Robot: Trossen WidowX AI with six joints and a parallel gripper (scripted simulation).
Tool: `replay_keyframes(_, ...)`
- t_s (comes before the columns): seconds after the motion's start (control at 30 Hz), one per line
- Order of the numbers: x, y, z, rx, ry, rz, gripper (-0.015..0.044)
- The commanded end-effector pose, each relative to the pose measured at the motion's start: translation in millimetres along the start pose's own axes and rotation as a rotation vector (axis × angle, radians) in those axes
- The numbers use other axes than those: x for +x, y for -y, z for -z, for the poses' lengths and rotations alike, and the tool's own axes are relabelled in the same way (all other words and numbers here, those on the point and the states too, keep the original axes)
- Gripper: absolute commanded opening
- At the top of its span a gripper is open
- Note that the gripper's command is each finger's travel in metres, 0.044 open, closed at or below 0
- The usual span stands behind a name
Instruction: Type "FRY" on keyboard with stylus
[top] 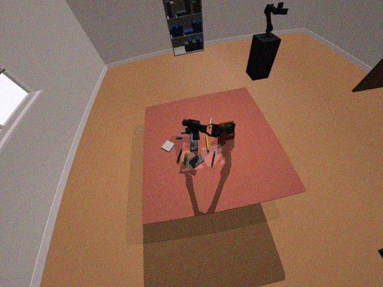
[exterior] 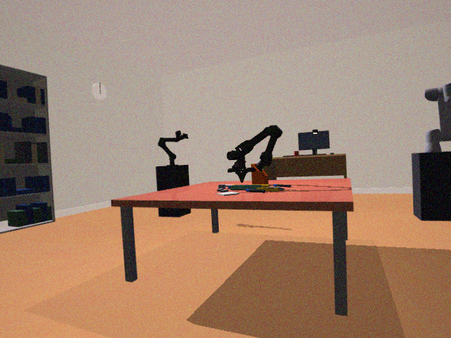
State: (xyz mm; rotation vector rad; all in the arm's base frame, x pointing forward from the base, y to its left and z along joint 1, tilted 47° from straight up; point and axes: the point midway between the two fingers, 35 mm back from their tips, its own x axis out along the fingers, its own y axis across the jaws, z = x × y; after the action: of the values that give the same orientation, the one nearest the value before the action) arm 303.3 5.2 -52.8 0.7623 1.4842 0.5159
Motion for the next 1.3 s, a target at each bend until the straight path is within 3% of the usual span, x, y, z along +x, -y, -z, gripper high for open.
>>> replay_keyframes(0.0, 0, -2, 2, 0.002, 0.002, -0.004, 0.0000)
replay_keyframes(0.1, 0, -12, 1, 0.003, 0.002, -0.003, 0.0000)
replay_keyframes(0.3, 0, -79, 2, 0.003, 0.001, -0.008, 0.0000)
replay_keyframes(0.63, -3, -78, 1, 0.003, 0.001, -0.007, 0.0000)
replay_keyframes(0.83, -60, -78, 1, 0.003, 0.001, -0.005, 0.0000)
replay_keyframes(1.13, -57, -76, 0, 0.007, 0.009, -0.010, 0.0000)
replay_keyframes(1.27, -57, -77, 0, 0.007, 0.008, -0.010, 0.0105)
